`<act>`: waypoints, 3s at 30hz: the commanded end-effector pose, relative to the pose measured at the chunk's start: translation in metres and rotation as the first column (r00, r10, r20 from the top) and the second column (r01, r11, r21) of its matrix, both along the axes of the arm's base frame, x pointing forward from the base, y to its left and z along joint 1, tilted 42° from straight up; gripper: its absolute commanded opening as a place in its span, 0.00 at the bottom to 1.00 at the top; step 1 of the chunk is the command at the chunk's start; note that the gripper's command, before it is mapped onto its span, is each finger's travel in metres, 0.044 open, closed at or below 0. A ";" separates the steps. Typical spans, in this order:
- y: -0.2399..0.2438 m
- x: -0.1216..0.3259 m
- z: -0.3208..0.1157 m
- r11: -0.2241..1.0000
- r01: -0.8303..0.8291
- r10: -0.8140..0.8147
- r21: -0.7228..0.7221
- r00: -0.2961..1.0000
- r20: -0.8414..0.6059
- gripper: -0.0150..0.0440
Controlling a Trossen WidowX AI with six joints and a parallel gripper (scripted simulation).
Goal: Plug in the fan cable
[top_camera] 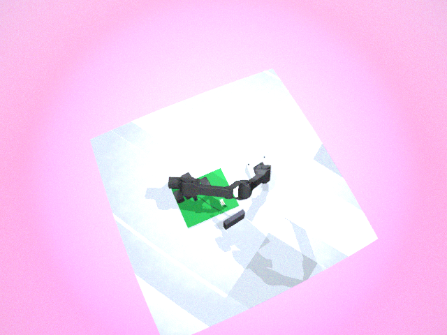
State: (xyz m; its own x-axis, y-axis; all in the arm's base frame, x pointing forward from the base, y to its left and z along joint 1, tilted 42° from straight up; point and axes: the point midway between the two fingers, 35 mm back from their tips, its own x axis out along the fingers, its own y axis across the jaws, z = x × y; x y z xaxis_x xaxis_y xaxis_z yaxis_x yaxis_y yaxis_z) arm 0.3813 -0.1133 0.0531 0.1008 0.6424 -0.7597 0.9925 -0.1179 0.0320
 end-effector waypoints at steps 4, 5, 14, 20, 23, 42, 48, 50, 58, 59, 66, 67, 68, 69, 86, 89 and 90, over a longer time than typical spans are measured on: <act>0.007 -0.002 -0.007 0.998 -0.023 0.019 -0.066 0.998 -0.054 0.25; 0.007 -0.002 -0.008 0.997 -0.027 0.022 -0.077 0.998 -0.063 0.25; 0.014 -0.006 -0.016 0.981 -0.063 0.038 -0.185 0.990 -0.137 0.25; 0.018 -0.008 -0.020 0.962 -0.087 0.041 -0.259 0.983 -0.180 0.25; 0.019 -0.009 -0.022 0.950 -0.099 0.040 -0.296 0.979 -0.200 0.25; 0.026 -0.011 -0.029 0.835 -0.158 0.004 -0.528 0.960 -0.281 0.25; 0.027 -0.011 -0.029 0.784 -0.169 -0.015 -0.598 0.957 -0.291 0.25; 0.028 -0.011 -0.029 0.765 -0.172 -0.022 -0.620 0.956 -0.292 0.25; 0.030 -0.009 -0.027 0.685 -0.177 -0.050 -0.706 0.956 -0.288 0.25; 0.030 -0.009 -0.027 0.675 -0.177 -0.053 -0.716 0.957 -0.286 0.25; 0.032 -0.007 -0.024 0.596 -0.172 -0.077 -0.784 0.960 -0.269 0.25; 0.032 -0.007 -0.023 0.585 -0.171 -0.080 -0.793 0.961 -0.266 0.25; 0.032 -0.006 -0.023 0.573 -0.169 -0.083 -0.802 0.961 -0.262 0.25; 0.032 -0.006 -0.022 0.562 -0.167 -0.086 -0.810 0.962 -0.259 0.25; 0.039 0.002 -0.009 0.351 -0.111 -0.125 -0.930 0.979 -0.164 0.25; 0.041 0.003 -0.005 0.313 -0.096 -0.128 -0.945 0.982 -0.142 0.25; 0.041 0.004 -0.004 0.300 -0.090 -0.129 -0.950 0.983 -0.134 0.25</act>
State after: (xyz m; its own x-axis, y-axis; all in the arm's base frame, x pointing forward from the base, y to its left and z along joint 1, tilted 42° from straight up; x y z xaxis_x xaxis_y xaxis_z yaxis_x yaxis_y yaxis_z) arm 0.3850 -0.0738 0.0466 -0.0943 -0.5073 -0.8566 0.9905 -0.1341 -0.0297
